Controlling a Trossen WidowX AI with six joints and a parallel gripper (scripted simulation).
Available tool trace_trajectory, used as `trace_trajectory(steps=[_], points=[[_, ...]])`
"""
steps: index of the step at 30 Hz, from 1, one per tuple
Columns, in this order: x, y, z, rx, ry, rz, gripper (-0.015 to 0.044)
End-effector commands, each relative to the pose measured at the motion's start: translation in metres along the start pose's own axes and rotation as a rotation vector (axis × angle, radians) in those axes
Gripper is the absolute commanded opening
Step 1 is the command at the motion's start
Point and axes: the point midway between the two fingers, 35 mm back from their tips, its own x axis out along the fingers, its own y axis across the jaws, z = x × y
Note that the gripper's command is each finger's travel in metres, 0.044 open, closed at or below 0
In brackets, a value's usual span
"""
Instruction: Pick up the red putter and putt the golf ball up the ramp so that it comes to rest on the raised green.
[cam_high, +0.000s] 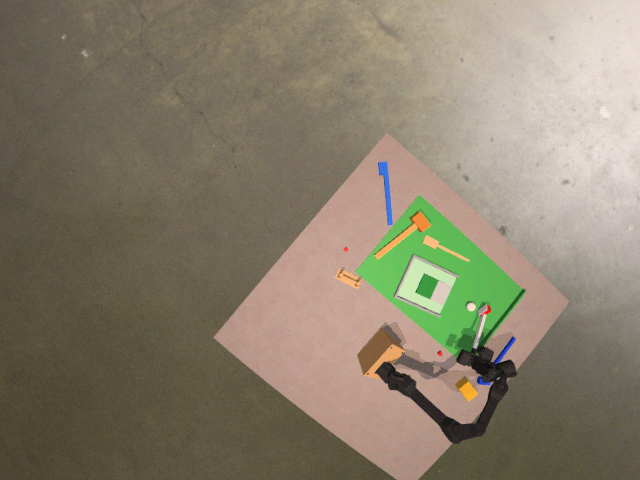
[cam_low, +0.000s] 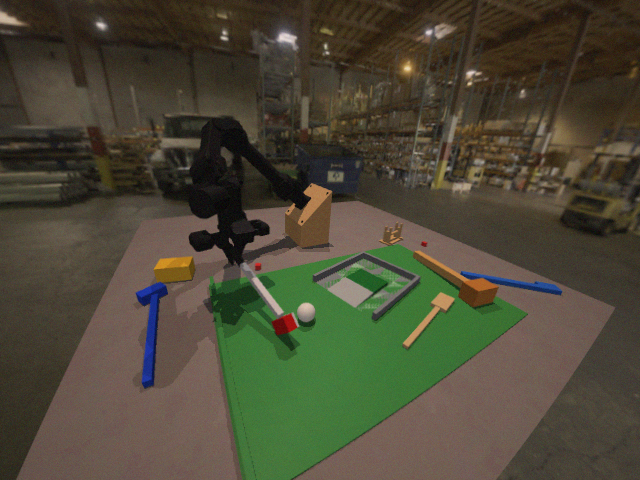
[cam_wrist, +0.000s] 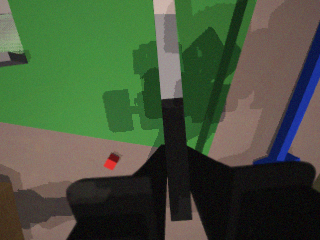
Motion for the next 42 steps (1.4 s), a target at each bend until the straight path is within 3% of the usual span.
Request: trace_trajectory(steps=[1,23,34,42], points=[[0.000,0.000,0.000,0.001,0.000,0.000,0.0000],[0.001,-0.025,0.000,0.007,0.000,-0.006,0.0000],[0.002,0.102,0.002,-0.005,-0.007,0.014,0.0000],[-0.007,0.111,0.002,-0.006,-0.008,0.016,0.0000]])
